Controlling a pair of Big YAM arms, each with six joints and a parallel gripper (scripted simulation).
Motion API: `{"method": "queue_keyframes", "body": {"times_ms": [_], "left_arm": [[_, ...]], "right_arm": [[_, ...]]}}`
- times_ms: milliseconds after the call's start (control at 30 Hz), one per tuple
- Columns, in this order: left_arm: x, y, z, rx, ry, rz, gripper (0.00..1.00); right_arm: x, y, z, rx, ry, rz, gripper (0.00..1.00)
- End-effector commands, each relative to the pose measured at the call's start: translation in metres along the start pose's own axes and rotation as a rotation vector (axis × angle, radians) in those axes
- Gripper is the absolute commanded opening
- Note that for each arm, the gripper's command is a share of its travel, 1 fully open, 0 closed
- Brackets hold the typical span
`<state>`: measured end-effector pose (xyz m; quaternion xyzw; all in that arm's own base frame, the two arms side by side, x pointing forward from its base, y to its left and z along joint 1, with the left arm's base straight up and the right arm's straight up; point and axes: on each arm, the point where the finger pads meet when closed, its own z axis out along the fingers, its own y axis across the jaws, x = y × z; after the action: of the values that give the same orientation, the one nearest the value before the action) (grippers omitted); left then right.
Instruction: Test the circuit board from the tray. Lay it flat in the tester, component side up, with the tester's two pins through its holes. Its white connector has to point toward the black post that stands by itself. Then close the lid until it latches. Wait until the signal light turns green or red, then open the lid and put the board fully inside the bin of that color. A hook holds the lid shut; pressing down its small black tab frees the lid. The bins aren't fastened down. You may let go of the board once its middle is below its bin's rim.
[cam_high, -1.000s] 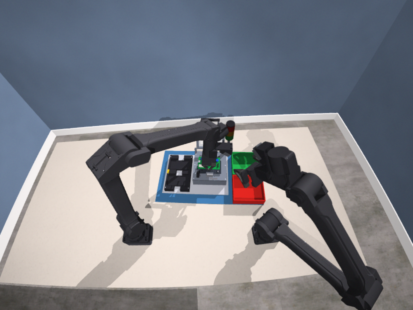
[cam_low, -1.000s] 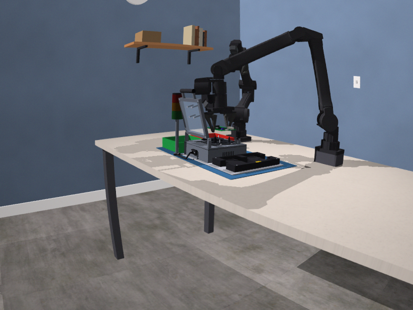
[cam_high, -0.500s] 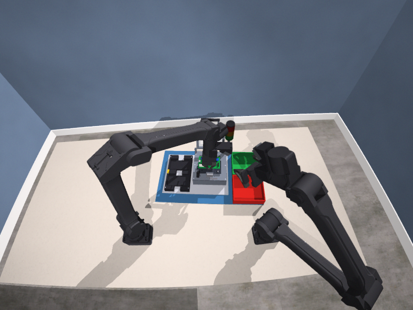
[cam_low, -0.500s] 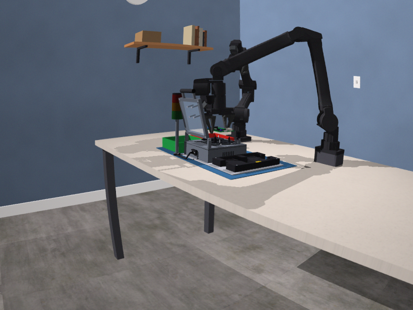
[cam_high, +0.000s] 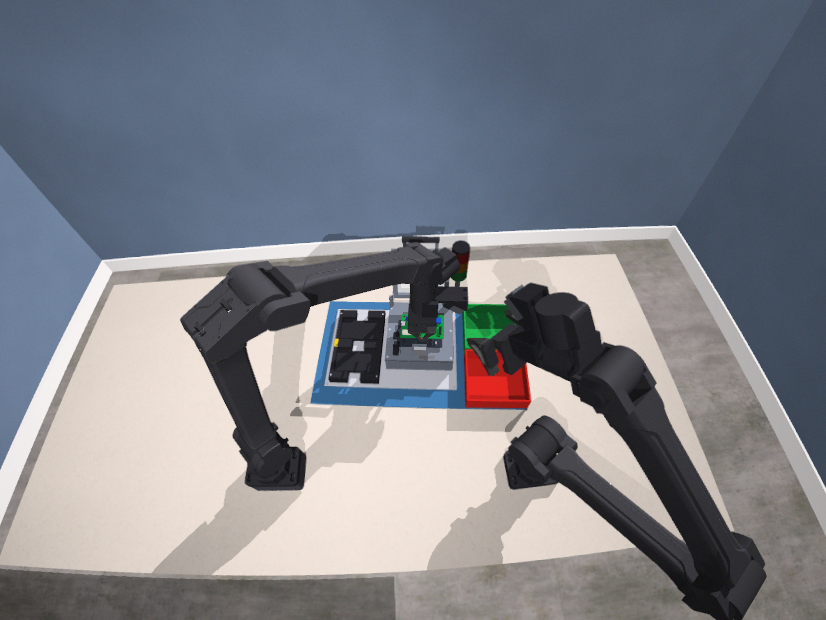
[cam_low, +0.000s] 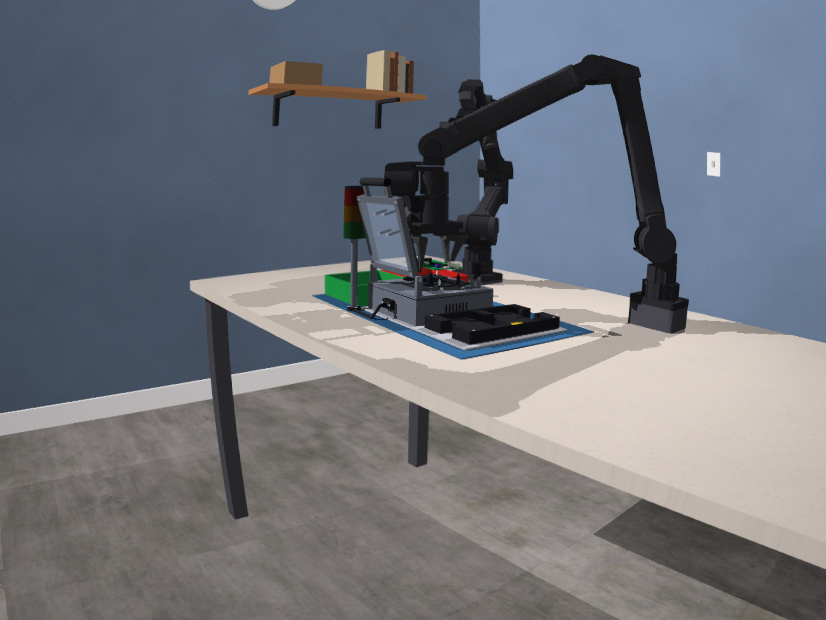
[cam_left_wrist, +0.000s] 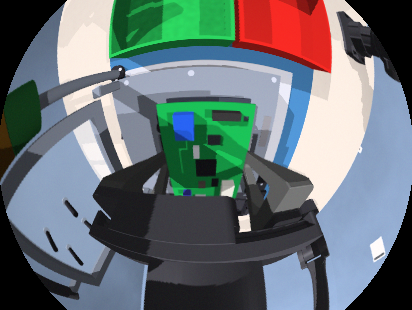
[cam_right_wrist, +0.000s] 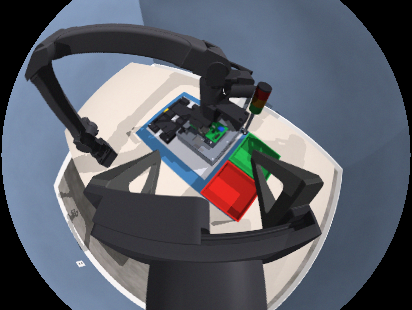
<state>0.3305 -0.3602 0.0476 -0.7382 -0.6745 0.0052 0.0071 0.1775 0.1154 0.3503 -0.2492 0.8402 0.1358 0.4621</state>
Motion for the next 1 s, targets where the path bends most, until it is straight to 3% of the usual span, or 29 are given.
{"method": "queue_keyframes", "body": {"times_ms": [0,967], "left_arm": [[-0.007,0.011,-0.013,-0.033,-0.028,-0.014,0.69],[0.001,0.006,-0.005,-0.019,-0.017,-0.023,0.69]], "right_arm": [[-0.012,-0.002,-0.009,0.007,-0.027,0.007,1.00],[-0.012,-0.002,-0.009,0.007,-0.027,0.007,1.00]]}}
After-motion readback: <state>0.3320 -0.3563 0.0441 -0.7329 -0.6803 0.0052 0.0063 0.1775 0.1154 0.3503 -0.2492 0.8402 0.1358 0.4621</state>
